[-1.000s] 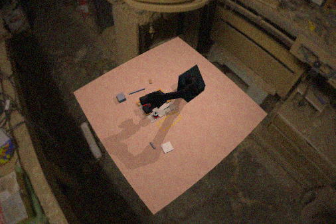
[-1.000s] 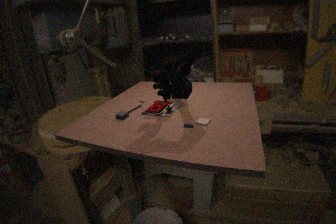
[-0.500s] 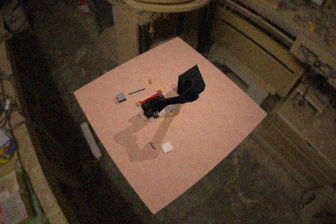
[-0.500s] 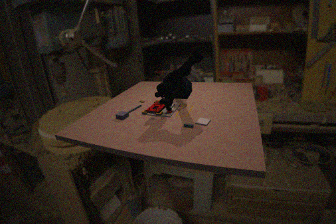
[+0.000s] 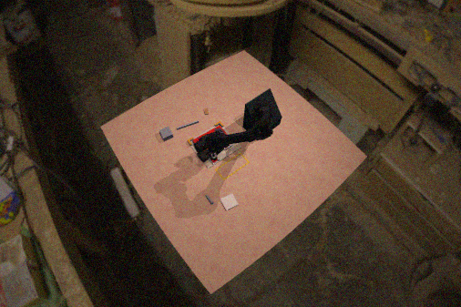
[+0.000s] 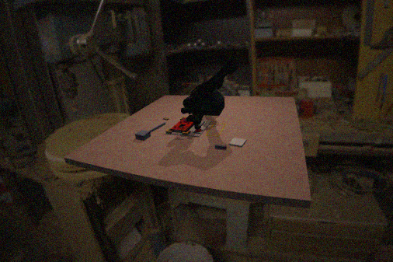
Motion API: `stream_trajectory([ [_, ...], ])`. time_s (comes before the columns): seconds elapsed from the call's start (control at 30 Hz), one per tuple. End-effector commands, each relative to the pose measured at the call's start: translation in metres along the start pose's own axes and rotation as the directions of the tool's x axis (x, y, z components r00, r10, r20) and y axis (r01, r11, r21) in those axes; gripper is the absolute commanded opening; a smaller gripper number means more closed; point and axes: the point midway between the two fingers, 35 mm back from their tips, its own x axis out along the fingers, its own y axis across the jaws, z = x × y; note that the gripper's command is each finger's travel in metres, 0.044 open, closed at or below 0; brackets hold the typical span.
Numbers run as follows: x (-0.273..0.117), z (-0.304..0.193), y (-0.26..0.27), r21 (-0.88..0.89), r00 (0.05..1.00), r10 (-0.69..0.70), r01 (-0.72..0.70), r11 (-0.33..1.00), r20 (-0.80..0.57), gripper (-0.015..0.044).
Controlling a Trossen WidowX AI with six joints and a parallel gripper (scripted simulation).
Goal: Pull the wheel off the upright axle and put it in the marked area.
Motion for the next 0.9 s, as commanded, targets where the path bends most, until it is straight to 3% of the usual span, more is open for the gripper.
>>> stream_trajectory([
  [0.0, -0.0014, -0.0004, 0.0002, -0.005, 1.0, 0.0, 0.0, 1.0, 0.0, 0.0],
  [0.87, -0.0099, 0.0, 0.0005, -0.002, 1.0, 0.002, -0.002, 1.0, 0.0, 0.0],
])
